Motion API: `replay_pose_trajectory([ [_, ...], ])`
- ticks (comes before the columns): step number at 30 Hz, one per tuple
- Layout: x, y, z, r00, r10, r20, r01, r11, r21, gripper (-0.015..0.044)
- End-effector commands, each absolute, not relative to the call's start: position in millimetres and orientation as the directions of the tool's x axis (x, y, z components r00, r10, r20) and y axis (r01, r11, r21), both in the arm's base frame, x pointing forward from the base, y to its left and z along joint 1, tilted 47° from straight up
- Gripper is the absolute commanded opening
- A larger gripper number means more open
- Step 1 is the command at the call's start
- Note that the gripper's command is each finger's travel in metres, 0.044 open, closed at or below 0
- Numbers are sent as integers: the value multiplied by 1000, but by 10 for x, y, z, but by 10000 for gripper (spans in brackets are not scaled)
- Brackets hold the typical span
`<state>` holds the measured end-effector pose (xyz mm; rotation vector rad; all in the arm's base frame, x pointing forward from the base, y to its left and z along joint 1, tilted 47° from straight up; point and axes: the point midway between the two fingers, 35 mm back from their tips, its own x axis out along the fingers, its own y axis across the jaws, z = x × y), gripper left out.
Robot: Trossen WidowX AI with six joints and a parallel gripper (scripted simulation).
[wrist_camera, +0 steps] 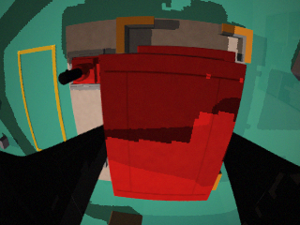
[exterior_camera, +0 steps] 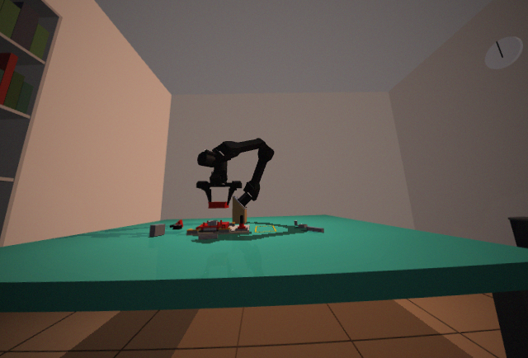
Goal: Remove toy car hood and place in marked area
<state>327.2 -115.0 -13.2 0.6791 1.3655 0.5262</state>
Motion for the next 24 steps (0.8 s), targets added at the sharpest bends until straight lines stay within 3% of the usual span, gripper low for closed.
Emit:
replay_pose_trajectory([
  [1, 3290, -1030, 10, 141, 698, -702, 52, 703, 709, 0],
  [24, 3296, -414, 700, 145, 697, -702, 36, 705, 708, 0],
])
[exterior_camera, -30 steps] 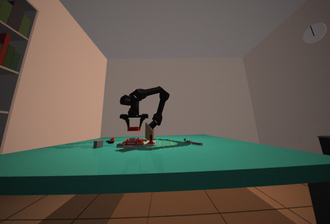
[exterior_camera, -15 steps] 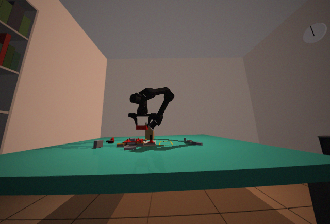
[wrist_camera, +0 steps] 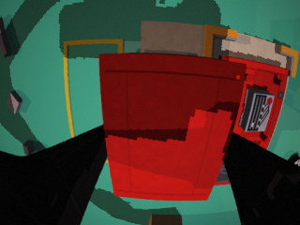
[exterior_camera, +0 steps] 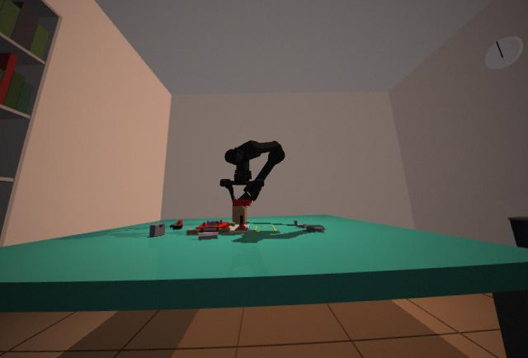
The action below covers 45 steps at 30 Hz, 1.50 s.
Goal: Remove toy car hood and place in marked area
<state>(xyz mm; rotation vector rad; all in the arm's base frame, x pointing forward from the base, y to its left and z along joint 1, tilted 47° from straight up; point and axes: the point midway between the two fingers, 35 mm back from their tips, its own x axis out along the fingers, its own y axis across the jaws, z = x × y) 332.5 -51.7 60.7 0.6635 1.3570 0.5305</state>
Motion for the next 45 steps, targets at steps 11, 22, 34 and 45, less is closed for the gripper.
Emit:
replay_pose_trajectory([
  [11, 3213, -110, 996, 146, 703, -696, 25, 701, 713, 0],
  [22, 3078, 183, 1260, 145, 712, -686, 13, 692, 721, 0],
  [34, 3079, 227, 1244, 145, 713, -686, 13, 692, 722, 0],
  [45, 3097, 276, 1191, 145, 712, -687, 13, 693, 721, 0],
])
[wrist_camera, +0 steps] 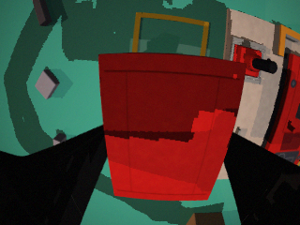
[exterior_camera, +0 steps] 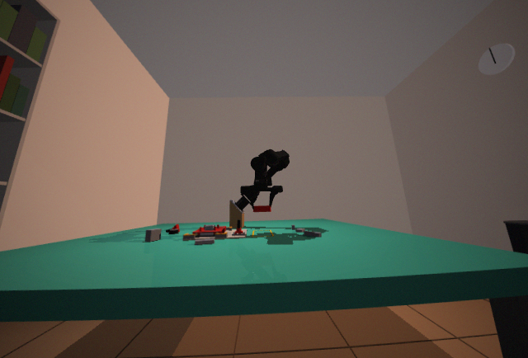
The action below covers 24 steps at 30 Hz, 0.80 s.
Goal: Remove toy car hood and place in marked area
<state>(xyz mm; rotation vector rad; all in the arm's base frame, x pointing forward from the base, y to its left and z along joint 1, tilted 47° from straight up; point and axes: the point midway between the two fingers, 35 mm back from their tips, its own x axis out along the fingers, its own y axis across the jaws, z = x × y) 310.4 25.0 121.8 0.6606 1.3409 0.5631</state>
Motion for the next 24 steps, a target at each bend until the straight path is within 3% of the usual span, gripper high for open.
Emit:
replay_pose_trajectory([
  [1, 3098, 280, 1187, 145, 712, -687, 13, 693, 721, 0],
  [24, 3130, 386, 1079, 145, 711, -688, 13, 694, 720, 0],
])
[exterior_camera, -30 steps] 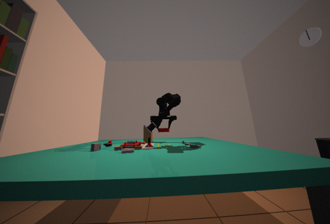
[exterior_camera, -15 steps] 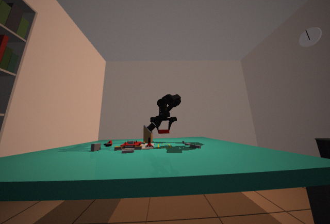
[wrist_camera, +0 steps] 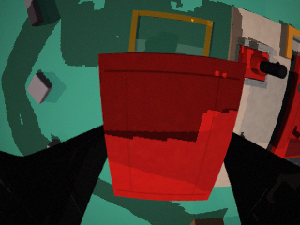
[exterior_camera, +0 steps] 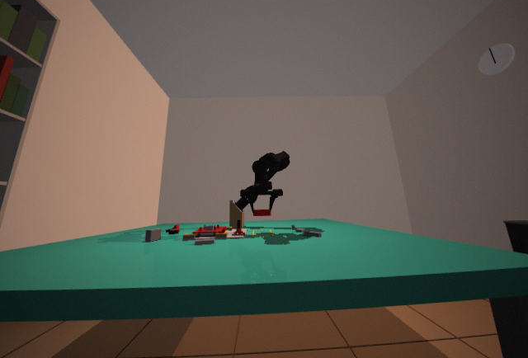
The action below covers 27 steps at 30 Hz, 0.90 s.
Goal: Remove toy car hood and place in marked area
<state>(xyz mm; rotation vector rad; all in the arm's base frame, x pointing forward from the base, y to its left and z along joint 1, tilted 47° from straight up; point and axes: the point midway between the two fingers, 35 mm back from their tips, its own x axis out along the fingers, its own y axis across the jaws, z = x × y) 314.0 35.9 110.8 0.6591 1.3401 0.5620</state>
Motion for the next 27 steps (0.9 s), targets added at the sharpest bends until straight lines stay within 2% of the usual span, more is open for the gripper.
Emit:
replay_pose_trajectory([
  [1, 3131, 390, 1074, 145, 711, -688, 13, 694, 720, 0],
  [27, 3157, 515, 956, 146, 711, -688, 13, 694, 720, 0],
])
